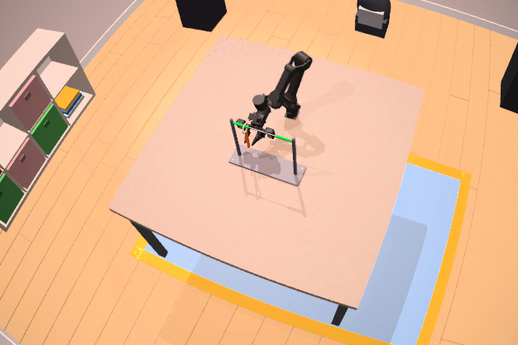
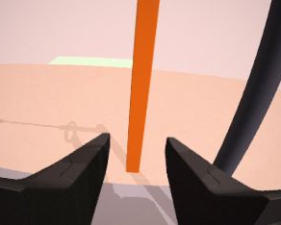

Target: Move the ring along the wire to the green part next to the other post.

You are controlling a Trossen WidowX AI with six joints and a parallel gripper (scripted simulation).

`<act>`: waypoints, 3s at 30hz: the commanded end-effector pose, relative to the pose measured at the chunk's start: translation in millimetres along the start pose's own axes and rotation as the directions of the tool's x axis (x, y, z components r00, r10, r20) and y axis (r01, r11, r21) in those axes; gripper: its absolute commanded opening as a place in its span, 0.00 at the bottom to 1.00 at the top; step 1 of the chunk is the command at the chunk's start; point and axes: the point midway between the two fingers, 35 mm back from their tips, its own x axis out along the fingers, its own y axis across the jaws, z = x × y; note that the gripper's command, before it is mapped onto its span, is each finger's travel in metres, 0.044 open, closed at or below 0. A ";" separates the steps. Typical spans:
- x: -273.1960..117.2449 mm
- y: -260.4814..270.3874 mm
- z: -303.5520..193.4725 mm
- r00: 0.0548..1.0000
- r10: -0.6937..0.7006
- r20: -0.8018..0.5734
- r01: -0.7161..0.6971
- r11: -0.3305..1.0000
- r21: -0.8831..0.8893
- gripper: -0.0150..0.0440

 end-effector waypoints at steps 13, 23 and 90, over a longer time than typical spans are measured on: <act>26.0 0.8 -0.7 1.000 -0.002 0.007 0.002 1.000 0.004 0.53; 36.2 2.2 -3.0 1.000 -0.002 0.009 0.002 1.000 0.005 0.53; 33.6 4.4 10.0 1.000 -0.002 0.006 0.002 1.000 0.000 0.00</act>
